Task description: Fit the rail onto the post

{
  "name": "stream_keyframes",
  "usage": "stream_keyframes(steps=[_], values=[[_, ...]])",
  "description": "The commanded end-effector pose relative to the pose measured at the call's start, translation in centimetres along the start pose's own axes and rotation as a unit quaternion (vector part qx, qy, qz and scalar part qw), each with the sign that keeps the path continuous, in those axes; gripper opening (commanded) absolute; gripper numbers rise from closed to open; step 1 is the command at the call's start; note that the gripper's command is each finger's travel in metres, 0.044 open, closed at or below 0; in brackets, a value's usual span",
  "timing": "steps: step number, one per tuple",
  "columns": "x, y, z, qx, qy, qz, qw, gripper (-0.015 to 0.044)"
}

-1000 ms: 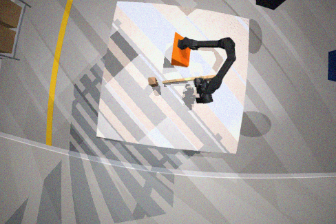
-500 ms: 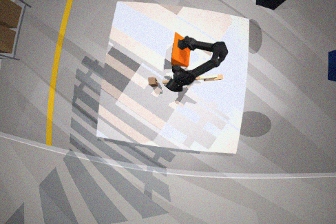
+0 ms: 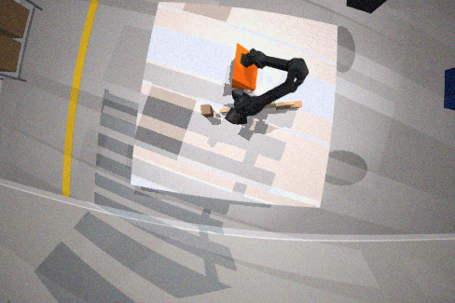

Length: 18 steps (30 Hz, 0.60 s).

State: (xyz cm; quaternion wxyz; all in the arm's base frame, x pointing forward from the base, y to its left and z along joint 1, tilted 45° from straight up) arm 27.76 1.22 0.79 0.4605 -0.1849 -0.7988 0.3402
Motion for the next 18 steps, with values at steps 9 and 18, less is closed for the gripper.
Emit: stream_keyframes(steps=[9,18], values=[[0.1,2.0,0.1,0.0,0.005,-0.004,1.0,0.044],[0.2,3.5,0.2,0.0,0.006,-0.005,1.0,0.044]])
Point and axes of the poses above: the point midway between the two fingers, 35 mm back from their tips, its own y axis out along the fingers, its own z axis across the jaws, x = y × z, the point moved 2 cm from there along -y, back along the fingers, and after that the axes turned 14 degrees about -y, right-handed, at the moved point
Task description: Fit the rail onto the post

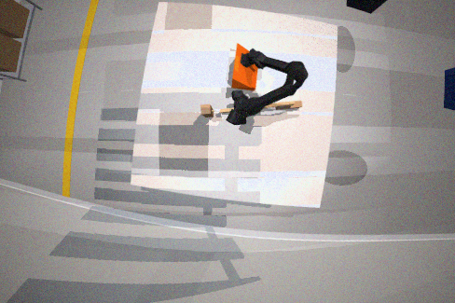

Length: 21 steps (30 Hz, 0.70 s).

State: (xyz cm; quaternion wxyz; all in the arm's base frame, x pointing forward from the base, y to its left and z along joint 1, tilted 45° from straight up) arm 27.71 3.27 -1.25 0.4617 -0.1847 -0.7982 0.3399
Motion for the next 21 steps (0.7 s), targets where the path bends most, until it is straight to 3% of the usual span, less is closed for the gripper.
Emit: stream_keyframes(steps=[1,14,21], values=[[0.2,0.7,0.2,0.0,0.004,-0.005,1.0,0.044],[0.4,2.5,0.2,-0.001,0.003,-0.006,1.0,0.044],[0.4,2.5,0.2,-0.001,0.003,-0.006,1.0,0.0256]])
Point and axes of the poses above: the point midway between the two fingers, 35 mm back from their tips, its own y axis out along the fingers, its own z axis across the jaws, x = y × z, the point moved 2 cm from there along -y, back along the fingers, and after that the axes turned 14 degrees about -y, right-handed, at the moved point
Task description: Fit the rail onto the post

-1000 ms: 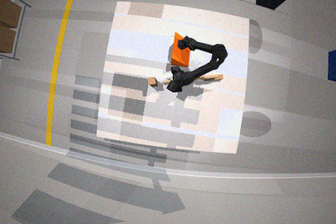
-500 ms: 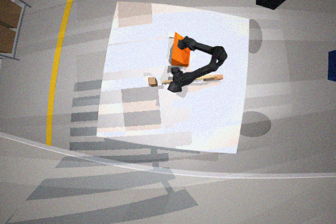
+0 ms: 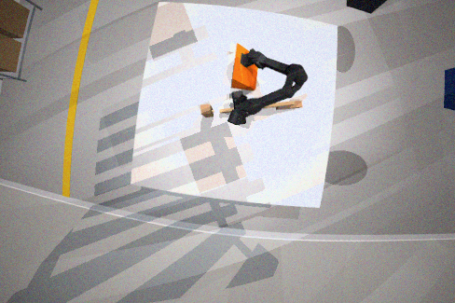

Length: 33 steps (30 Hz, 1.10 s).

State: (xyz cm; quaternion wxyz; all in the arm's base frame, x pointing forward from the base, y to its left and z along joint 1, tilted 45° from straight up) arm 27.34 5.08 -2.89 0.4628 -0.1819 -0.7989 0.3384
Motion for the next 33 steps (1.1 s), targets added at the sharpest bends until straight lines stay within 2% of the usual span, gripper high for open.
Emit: stream_keyframes(steps=[1,7,14,15,33], values=[[0.08,0.08,0.03,-0.001,0.003,-0.003,1.0,0.023],[0.08,0.08,0.03,-0.001,0.003,-0.003,1.0,0.0072],[0.08,0.08,0.03,-0.001,0.003,-0.003,1.0,0.0026],[0.08,0.08,0.03,-0.001,0.003,-0.003,1.0,0.0],[-0.02,-0.28,0.04,-0.001,0.003,-0.003,1.0,0.0]])
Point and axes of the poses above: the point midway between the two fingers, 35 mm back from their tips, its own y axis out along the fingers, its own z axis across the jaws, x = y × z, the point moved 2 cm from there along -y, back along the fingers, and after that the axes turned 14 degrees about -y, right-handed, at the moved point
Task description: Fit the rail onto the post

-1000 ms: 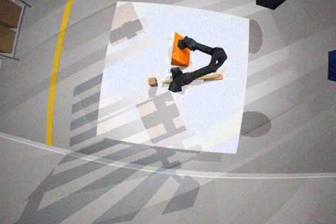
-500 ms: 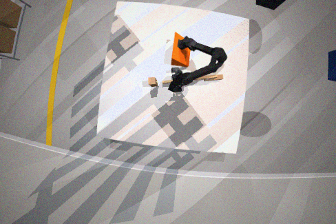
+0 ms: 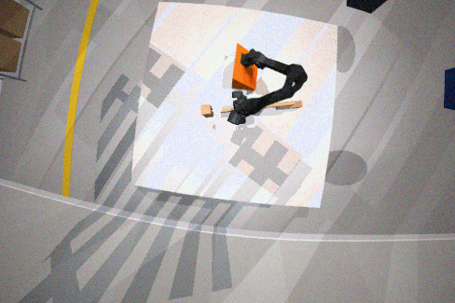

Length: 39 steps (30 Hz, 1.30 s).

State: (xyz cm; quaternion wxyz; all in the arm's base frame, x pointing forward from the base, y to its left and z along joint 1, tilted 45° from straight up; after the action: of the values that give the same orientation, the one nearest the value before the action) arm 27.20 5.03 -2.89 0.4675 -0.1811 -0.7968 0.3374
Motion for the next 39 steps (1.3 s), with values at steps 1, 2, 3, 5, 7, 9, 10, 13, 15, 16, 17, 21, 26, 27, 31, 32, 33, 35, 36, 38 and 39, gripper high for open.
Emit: stream_keyframes(steps=[1,2,3,5,7,9,10,13,15,16,17,21,26,27,31,32,33,35,36,38,39], values=[[-0.1,-0.3,-0.1,-0.002,-0.002,0.0,1.0,0.0],[-0.1,-0.3,-0.1,-0.002,-0.002,0.0,1.0,0.0],[-0.1,-0.4,-0.1,-0.002,-0.002,0.0,1.0,0.0],[-0.1,-0.5,-0.2,-0.002,-0.002,0.0,1.0,0.0],[-0.1,-0.6,-0.2,-0.002,-0.002,0.0,1.0,0.0],[-0.1,-0.7,-0.2,-0.002,-0.002,0.0,1.0,0.0],[-0.1,-0.8,-0.2,-0.002,-0.002,0.0,1.0,0.0],[-0.1,-0.9,-0.3,-0.002,-0.002,0.0,1.0,0.0],[-0.1,-1.0,-0.3,-0.002,-0.002,0.0,1.0,0.0],[-0.1,-1.1,-0.3,-0.002,-0.002,0.0,1.0,0.0],[-0.1,-1.1,-0.3,-0.002,-0.002,0.0,1.0,0.0],[-0.1,-1.3,-0.3,-0.002,-0.002,0.0,1.0,0.0],[-0.1,-1.6,-0.4,-0.002,-0.002,0.0,1.0,0.0],[-0.1,-1.6,-0.4,-0.002,-0.002,0.0,1.0,0.0],[-0.1,-1.8,-0.4,-0.002,-0.002,0.0,1.0,0.0],[-0.1,-1.9,-0.4,-0.002,-0.002,0.0,1.0,0.0],[-0.1,-1.9,-0.4,-0.002,-0.002,0.0,1.0,0.0],[-0.2,-2.0,-0.4,-0.002,-0.002,0.0,1.0,0.0],[-0.2,-2.1,-0.4,-0.002,-0.002,0.0,1.0,0.0],[-0.2,-2.2,-0.4,-0.002,-0.002,0.0,1.0,0.0],[-0.2,-2.2,-0.4,-0.002,-0.002,0.0,1.0,0.0]])
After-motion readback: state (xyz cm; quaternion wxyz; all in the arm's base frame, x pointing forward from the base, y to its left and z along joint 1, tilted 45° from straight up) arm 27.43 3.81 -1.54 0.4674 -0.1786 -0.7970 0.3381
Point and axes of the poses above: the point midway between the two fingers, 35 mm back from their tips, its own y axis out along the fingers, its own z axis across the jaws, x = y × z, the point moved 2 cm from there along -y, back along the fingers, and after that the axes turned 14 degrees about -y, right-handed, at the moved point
